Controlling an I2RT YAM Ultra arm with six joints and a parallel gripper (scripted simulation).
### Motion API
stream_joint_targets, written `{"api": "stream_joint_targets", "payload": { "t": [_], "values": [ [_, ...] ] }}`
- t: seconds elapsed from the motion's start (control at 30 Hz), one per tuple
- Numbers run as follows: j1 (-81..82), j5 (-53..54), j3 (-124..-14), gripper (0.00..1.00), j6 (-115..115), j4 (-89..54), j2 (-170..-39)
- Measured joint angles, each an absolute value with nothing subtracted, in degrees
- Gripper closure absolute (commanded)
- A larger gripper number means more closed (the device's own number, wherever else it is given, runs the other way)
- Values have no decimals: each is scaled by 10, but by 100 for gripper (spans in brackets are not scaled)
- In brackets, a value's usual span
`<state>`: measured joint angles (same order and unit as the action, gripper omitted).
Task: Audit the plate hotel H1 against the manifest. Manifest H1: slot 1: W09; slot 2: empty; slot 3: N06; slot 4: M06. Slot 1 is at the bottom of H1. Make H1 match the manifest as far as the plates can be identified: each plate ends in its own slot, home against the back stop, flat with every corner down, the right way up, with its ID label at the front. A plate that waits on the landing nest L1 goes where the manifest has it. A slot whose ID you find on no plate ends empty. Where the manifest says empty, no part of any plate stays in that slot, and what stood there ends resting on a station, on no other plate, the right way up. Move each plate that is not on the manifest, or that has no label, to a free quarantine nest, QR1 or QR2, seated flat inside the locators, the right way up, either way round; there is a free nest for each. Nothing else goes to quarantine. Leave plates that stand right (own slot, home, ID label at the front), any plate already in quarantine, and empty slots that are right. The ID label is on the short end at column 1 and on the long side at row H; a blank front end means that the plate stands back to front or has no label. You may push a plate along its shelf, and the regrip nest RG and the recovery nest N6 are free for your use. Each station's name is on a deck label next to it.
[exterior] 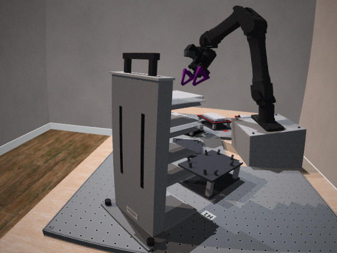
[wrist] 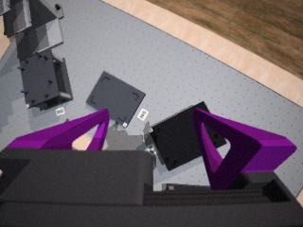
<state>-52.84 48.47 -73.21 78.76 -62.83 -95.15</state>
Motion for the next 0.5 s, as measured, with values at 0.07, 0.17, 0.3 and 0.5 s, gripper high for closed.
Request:
{"api": "stream_joint_targets", "payload": {
  "t": [0.07, 0.17, 0.3, 0.5],
  "values": [
    [-530, 488, -740, 0, 815, -639, -960],
    [-530, 492, -746, 0, 846, -651, -966],
    [-532, 497, -761, 0, 891, -672, -980],
    [-534, 503, -787, 0, 969, -706, -1006]
  ]
}}
